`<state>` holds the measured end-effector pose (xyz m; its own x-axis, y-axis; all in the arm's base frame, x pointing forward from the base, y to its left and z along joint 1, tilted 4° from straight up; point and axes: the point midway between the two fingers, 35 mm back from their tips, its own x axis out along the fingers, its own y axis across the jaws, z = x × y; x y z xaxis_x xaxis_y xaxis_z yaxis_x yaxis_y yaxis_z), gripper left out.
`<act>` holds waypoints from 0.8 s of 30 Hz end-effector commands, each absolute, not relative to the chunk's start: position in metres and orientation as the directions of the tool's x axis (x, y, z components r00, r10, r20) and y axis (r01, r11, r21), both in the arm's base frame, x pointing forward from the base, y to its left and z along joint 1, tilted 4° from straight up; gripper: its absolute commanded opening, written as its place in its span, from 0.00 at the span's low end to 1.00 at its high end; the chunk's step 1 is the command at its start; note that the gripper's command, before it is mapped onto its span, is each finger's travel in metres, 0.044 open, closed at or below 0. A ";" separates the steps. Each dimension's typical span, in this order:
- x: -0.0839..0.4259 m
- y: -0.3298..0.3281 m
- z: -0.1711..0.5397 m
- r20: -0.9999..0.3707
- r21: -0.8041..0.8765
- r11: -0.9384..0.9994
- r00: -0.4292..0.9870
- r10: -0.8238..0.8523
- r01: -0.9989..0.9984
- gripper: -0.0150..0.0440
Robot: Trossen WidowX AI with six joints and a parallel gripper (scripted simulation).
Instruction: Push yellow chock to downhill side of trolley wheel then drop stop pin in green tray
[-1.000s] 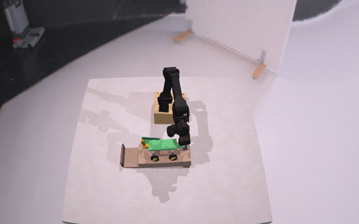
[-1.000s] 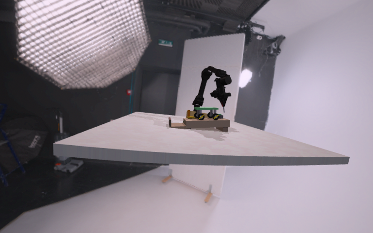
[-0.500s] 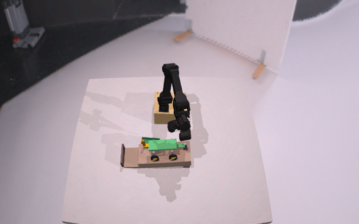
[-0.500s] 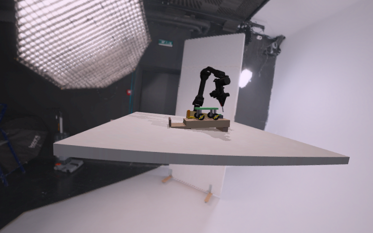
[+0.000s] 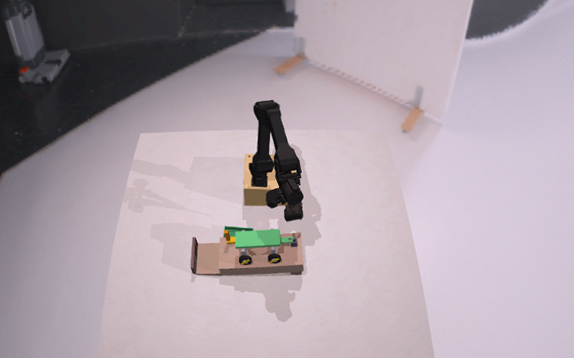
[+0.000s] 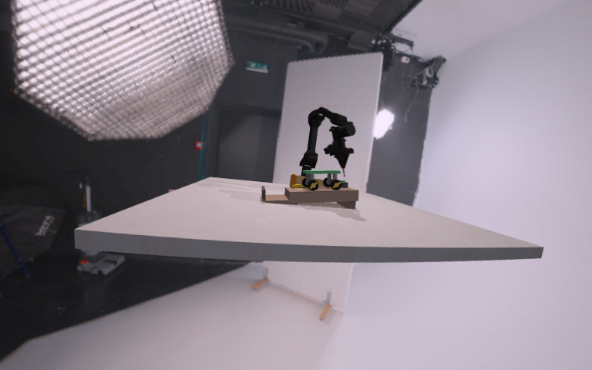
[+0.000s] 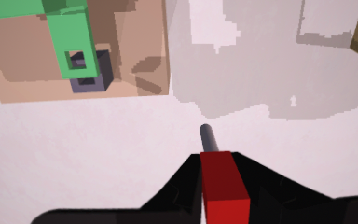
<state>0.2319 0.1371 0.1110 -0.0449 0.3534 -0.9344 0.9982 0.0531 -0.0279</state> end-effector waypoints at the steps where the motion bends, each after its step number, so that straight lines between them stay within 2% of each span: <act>1: 0.227 0.137 0.110 -0.934 -0.028 0.051 -0.045 0.353 0.998 0.25; 24: 0.236 0.051 0.091 -0.937 -0.028 0.051 -0.044 0.346 0.998 0.25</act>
